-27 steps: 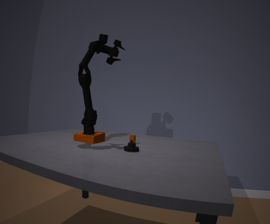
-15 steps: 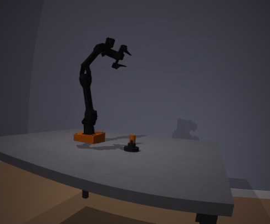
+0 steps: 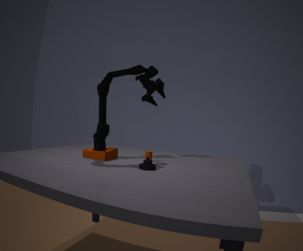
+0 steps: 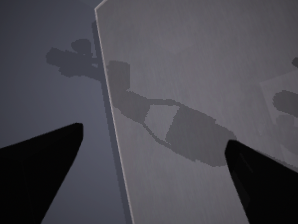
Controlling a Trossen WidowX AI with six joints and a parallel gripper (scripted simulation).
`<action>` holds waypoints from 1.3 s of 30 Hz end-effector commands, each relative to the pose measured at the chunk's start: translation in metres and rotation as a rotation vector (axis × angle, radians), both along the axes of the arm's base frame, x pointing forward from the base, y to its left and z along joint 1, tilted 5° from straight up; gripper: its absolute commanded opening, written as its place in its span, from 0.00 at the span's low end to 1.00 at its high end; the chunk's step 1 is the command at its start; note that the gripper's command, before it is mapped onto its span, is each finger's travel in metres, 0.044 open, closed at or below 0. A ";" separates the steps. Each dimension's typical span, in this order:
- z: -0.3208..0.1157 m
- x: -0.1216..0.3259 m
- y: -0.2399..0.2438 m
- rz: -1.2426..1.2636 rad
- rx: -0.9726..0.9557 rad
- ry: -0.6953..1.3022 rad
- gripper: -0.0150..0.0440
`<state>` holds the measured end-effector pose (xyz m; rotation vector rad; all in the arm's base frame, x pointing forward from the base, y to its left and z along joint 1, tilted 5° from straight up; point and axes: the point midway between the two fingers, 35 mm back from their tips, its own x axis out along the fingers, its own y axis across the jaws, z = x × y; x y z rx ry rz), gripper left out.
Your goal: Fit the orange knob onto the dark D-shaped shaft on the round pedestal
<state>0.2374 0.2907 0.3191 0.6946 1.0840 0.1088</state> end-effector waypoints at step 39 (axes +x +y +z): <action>-0.277 0.014 -0.130 0.485 -0.623 0.433 1.00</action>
